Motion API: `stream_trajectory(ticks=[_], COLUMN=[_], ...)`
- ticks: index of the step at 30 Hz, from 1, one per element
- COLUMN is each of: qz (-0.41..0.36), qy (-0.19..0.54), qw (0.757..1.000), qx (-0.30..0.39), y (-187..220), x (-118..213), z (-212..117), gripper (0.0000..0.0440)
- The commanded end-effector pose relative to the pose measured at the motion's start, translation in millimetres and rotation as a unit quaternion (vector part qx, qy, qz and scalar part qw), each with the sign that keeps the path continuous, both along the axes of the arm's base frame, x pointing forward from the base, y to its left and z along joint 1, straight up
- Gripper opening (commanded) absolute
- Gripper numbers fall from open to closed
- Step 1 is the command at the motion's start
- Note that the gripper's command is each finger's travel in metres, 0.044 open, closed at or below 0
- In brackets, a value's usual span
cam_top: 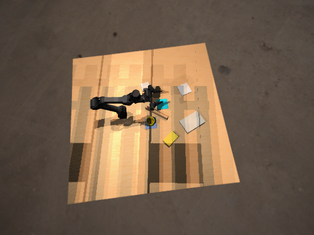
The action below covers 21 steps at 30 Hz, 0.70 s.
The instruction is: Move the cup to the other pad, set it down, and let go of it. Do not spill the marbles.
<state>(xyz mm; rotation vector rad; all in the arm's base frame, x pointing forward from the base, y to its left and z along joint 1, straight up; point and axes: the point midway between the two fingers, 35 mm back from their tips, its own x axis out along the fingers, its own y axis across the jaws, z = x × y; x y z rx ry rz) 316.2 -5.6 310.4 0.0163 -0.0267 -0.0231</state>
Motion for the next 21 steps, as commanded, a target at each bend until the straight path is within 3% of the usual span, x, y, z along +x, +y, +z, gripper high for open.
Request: stream_trajectory(ticks=[1, 13, 21], qz=[-0.001, -0.001, 0.008], qy=[0.003, 0.068, 0.126], qw=[1.000, 0.997, 0.991], qx=[0.002, 0.030, 0.053], y=[0, 5, 14], x=[0, -4, -6], z=[-1, -20, -31], gripper=[0.0374, 0.0063, 0.0048])
